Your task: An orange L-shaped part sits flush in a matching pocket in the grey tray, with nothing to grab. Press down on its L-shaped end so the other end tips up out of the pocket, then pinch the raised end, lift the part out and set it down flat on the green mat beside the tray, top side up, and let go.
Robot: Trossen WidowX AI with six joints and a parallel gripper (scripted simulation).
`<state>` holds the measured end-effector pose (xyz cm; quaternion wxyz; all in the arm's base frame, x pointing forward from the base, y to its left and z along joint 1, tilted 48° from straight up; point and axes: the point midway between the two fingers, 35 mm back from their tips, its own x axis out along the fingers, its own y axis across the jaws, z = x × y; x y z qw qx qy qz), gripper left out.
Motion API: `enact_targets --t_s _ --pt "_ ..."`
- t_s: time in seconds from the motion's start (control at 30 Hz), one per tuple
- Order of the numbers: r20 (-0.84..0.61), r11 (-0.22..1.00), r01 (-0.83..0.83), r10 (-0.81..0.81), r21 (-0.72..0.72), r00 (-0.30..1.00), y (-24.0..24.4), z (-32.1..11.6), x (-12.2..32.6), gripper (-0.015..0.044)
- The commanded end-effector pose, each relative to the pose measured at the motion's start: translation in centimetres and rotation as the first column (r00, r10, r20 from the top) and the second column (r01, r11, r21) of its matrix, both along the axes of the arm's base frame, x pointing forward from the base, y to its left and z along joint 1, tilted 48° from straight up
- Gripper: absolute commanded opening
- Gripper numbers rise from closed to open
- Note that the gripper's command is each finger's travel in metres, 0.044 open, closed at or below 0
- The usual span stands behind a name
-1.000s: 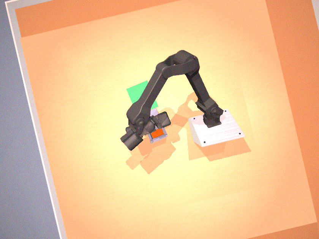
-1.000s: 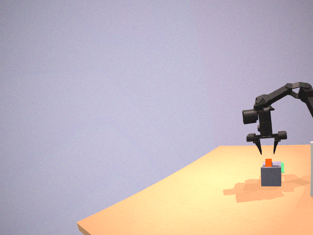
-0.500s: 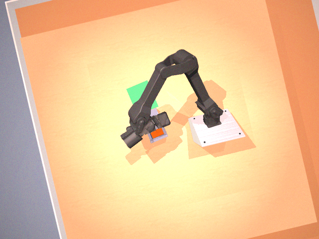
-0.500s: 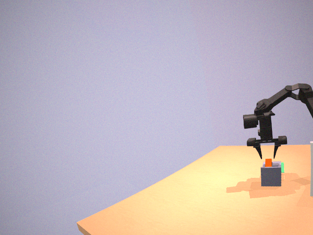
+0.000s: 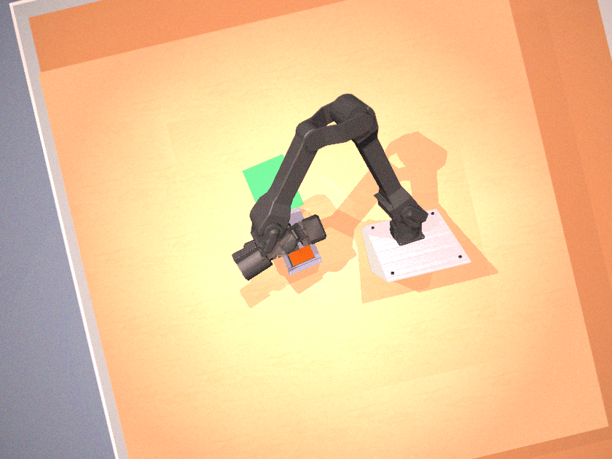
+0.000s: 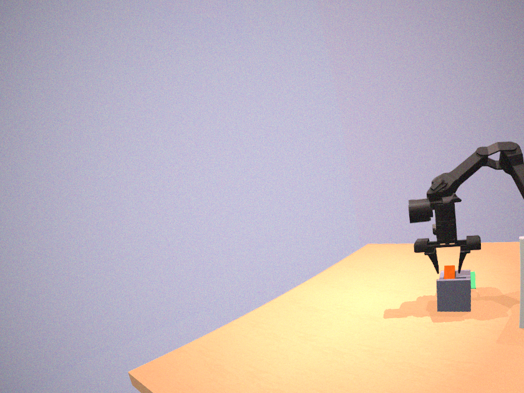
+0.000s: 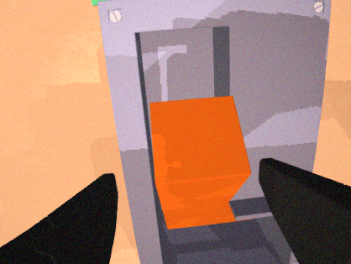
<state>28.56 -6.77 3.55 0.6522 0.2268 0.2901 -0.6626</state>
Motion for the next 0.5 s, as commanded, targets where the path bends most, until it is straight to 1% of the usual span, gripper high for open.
enact_targets --t_s 0.0,0.2,0.37,0.47 --pt "-0.012 1.000 -0.002 0.002 -0.007 1.000 -0.66 -0.56 -0.22 0.0280" --pt "-0.012 1.000 -0.002 0.002 -0.007 1.000 -0.95 -0.81 -0.27 0.0280" --pt "-0.002 1.000 0.002 -0.002 -0.002 1.000 -0.70 -0.57 -0.15 0.0149" --pt "-0.002 1.000 0.002 -0.002 -0.002 1.000 -0.70 -0.57 -0.15 0.0129"
